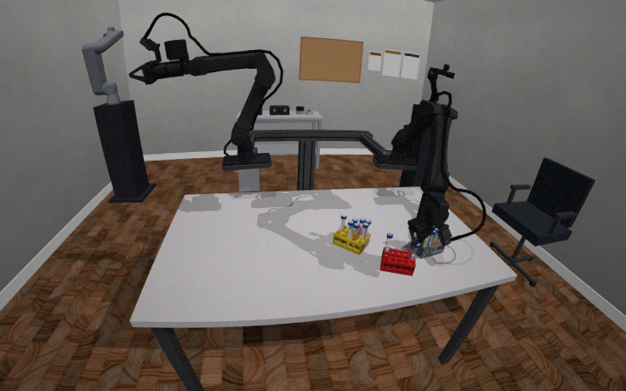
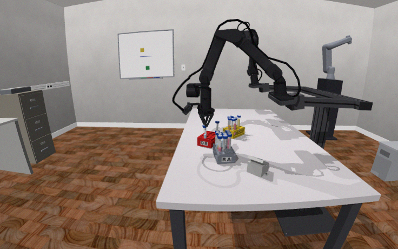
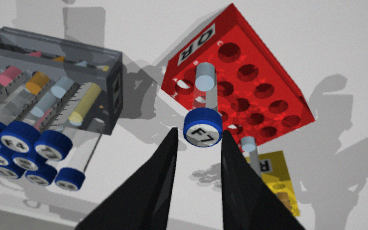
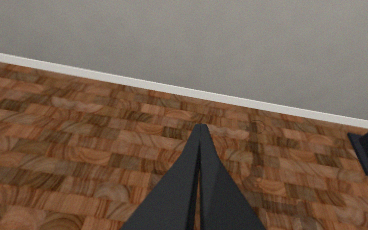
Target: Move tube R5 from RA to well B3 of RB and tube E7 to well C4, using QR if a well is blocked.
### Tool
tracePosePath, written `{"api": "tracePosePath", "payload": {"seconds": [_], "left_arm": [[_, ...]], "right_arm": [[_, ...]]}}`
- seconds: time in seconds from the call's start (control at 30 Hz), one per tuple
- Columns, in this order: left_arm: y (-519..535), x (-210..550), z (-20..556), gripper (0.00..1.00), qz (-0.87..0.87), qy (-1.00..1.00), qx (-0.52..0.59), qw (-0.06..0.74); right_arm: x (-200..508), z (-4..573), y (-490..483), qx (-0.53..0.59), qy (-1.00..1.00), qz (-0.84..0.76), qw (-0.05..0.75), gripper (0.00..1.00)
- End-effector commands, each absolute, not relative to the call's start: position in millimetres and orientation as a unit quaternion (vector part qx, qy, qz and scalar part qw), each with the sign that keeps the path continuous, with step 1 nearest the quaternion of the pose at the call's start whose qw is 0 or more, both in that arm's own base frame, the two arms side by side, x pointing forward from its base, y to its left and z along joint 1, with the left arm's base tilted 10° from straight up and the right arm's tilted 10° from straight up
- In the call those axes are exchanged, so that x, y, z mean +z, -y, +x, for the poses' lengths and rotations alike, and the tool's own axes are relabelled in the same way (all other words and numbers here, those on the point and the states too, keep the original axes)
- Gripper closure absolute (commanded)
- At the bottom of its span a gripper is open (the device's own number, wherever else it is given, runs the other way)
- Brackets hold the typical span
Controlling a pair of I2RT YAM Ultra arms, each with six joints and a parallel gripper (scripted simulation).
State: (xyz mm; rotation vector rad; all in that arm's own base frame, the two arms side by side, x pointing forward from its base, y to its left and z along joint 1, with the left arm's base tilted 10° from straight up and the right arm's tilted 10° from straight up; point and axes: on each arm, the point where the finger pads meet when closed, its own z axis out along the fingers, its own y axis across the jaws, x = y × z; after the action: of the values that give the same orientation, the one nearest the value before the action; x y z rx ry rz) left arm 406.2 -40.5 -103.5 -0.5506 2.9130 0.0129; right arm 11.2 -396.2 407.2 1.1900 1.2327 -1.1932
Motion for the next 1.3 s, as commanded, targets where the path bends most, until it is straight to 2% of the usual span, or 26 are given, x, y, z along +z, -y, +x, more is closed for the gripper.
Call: {"api": "tracePosePath", "payload": {"seconds": [0.0, 0.87, 0.9, 1.27], "left_arm": [[40, -105, 411, 0.70, -0.183, -0.979, 0.003, 0.093], [41, -104, 413, 0.70, -0.183, -0.978, 0.003, 0.095], [41, -104, 413, 1.00, -0.183, -0.978, 0.003, 0.095], [41, -104, 413, 1.00, -0.183, -0.978, 0.003, 0.095]], "right_arm": [[432, 3, 385, -0.510, -0.490, 0.488, 0.512, 1.00], [432, 3, 385, -0.510, -0.490, 0.488, 0.512, 1.00], [432, 3, 385, -0.510, -0.490, 0.488, 0.512, 1.00], [432, 3, 385, -0.510, -0.490, 0.488, 0.512, 1.00]]}}
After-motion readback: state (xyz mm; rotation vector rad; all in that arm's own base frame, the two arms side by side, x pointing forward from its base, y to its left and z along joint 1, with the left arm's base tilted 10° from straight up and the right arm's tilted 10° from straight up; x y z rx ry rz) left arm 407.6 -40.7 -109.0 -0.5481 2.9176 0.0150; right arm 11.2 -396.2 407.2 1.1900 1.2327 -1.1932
